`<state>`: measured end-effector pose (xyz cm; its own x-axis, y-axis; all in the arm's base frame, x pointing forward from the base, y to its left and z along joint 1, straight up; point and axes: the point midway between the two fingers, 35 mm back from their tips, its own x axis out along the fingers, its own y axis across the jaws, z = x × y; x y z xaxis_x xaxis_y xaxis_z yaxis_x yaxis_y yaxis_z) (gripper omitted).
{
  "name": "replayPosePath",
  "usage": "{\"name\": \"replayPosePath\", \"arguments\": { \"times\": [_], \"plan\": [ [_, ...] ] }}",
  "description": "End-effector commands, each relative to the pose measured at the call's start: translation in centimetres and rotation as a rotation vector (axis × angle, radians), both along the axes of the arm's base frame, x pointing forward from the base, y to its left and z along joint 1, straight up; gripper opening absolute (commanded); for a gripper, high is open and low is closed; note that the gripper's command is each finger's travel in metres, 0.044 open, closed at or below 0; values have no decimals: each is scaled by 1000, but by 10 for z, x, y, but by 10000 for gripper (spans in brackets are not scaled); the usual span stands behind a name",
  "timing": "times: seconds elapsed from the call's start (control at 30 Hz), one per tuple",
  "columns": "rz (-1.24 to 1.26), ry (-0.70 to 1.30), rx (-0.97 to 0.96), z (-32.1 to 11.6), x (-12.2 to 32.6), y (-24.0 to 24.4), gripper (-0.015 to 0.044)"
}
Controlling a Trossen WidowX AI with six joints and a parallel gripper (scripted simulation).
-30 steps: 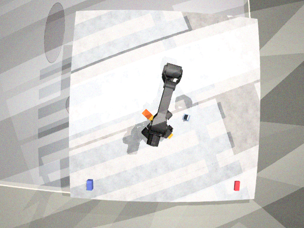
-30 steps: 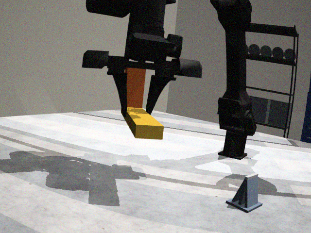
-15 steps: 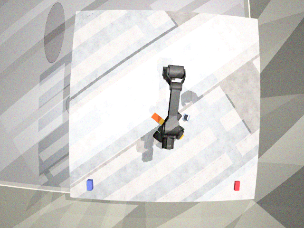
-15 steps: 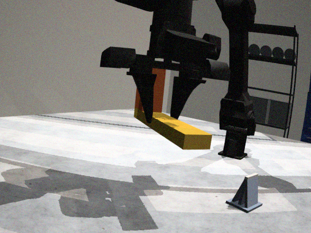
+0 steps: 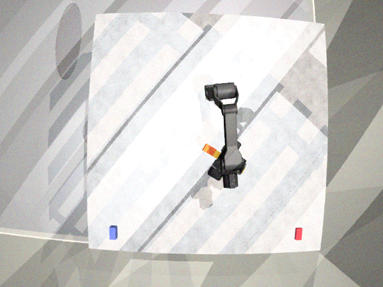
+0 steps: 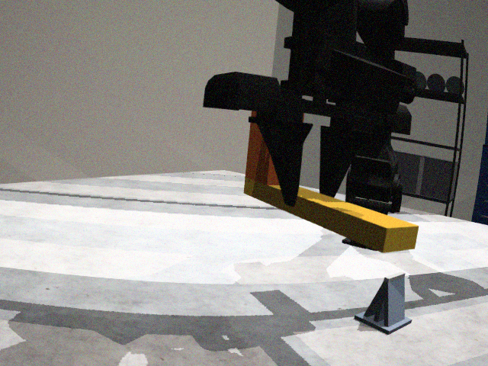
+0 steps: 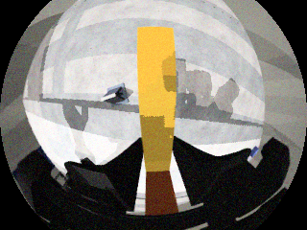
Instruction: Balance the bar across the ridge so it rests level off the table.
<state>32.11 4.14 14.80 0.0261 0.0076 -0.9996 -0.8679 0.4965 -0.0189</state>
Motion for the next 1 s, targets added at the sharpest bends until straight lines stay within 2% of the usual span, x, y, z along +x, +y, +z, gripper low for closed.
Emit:
{"name": "replayPosePath", "arguments": {
  "times": [0.0,0.97],
  "plan": [
    [27,-2,-3,1,-2,16,0],
    [203,-1,1,2,-35,110,0]
  ]
}}
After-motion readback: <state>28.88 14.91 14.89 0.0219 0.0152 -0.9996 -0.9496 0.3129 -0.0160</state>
